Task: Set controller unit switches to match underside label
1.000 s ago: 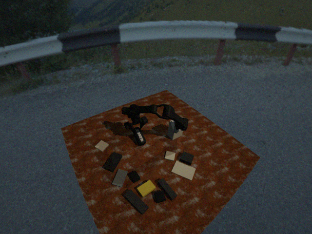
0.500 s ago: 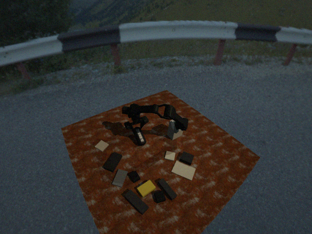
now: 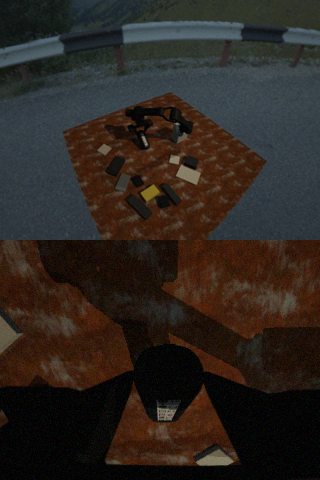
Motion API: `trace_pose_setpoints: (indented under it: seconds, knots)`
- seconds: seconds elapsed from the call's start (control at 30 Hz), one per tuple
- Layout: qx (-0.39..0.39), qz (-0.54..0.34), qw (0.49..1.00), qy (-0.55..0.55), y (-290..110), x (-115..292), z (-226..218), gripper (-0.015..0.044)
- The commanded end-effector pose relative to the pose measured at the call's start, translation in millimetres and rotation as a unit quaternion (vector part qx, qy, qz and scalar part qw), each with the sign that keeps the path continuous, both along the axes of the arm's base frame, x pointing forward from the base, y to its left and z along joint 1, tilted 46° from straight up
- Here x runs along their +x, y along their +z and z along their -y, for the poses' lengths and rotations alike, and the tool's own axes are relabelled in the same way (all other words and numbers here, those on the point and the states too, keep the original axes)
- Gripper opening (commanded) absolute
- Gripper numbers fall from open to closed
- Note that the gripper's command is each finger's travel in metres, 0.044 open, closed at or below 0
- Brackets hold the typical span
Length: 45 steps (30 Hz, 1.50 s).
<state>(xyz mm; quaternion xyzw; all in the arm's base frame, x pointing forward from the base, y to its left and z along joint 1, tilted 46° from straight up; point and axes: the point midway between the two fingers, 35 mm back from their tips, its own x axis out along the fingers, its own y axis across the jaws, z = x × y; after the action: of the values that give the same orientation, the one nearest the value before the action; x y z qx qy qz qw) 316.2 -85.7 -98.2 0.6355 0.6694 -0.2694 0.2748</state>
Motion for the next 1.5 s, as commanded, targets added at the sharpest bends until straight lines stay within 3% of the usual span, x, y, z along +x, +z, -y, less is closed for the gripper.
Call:
trace_pose_setpoints:
  seconds: [0.0,1.47]
  knots:
    - [0.004,0.002,1.0,-0.001,7,1,-2,0.0335]
    - [0.005,0.001,1.0,-0.001,41,1,-10,0.0336]
